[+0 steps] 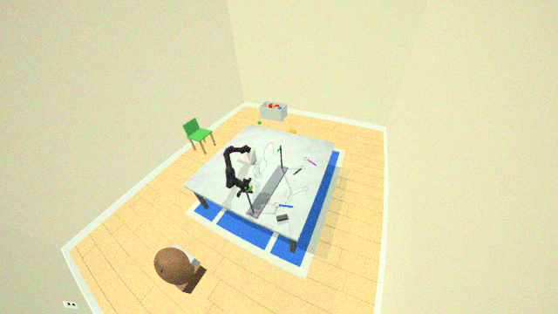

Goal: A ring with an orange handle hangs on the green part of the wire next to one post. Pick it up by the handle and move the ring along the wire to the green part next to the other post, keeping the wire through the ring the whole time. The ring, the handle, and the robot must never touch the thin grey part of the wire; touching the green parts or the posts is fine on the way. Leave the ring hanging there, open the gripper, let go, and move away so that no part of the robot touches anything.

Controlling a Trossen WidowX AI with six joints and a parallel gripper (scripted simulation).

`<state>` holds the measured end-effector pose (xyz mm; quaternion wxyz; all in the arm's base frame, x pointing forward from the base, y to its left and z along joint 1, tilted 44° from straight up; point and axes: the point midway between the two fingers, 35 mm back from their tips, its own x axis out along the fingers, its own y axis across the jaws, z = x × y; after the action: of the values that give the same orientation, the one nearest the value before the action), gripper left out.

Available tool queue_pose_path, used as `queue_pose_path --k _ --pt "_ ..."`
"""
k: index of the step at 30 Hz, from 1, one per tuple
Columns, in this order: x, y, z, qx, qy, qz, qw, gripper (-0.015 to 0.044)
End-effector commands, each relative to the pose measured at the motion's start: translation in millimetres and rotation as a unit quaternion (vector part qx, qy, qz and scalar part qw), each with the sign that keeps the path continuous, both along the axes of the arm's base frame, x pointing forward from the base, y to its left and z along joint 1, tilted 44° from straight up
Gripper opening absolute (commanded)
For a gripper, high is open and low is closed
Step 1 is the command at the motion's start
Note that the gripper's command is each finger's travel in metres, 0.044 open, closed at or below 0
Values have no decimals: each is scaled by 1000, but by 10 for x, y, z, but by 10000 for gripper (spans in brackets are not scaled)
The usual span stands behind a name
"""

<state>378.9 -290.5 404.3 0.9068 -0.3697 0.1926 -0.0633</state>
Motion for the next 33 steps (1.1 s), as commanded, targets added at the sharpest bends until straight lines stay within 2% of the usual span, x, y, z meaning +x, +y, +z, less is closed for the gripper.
queue_pose_path --k 1,15,33 --pt "-78 82 15 1 17 -17 1000 -150" --pt "-87 278 -175 67 23 -14 997 -150" --pt "-114 764 -426 248 37 -6 968 -150"
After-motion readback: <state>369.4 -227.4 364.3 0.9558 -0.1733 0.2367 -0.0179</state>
